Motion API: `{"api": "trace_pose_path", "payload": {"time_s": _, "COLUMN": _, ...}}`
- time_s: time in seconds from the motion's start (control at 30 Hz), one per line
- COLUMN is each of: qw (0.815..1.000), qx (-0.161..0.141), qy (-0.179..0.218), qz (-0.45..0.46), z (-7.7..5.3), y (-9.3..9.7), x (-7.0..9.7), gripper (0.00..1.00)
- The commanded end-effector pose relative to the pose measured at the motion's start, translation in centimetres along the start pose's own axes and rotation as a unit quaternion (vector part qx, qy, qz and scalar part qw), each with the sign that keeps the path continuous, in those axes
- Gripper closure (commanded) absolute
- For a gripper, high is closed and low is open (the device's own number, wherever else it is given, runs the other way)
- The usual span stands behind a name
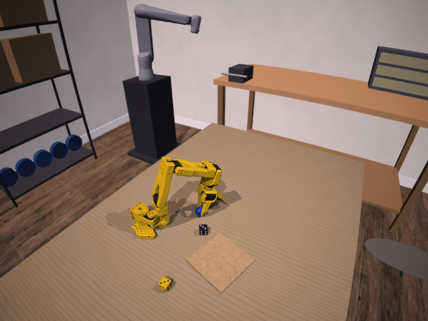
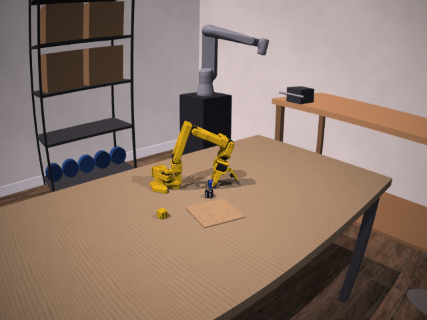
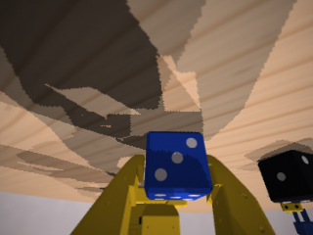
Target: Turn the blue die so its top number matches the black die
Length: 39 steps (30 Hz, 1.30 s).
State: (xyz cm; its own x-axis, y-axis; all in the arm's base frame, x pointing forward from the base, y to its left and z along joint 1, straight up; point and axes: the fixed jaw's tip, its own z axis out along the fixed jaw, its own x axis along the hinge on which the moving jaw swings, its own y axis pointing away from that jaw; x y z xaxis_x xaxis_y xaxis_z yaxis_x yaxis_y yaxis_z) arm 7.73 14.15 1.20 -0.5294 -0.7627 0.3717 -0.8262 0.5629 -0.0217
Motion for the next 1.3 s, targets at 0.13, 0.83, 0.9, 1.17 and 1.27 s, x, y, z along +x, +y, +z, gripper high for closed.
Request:
{"api": "trace_pose_path", "payload": {"time_s": 0.13, "qw": 1.000, "qx": -0.005, "qy": -0.029, "qz": 0.000, "z": -0.93, "y": -0.23, "x": -0.45, "gripper": 0.87}}
{"api": "trace_pose_path", "payload": {"time_s": 0.83, "qw": 1.000, "qx": -0.005, "qy": -0.029, "qz": 0.000, "z": -0.93, "y": -0.26, "x": -0.45, "gripper": 0.99}}
{"api": "trace_pose_path", "payload": {"time_s": 0.9, "qw": 1.000, "qx": -0.005, "qy": -0.029, "qz": 0.000, "z": -0.93, "y": -0.26, "x": -0.45, "gripper": 1.00}}
{"api": "trace_pose_path", "payload": {"time_s": 1.17, "qw": 0.999, "qx": -0.005, "qy": -0.036, "qz": 0.000, "z": -1.14, "y": -0.26, "x": -0.40, "gripper": 1.00}}
{"api": "trace_pose_path", "payload": {"time_s": 1.27, "qw": 0.999, "qx": -0.006, "qy": -0.052, "qz": 0.000, "z": -1.64, "y": -0.25, "x": -0.27, "gripper": 1.00}}
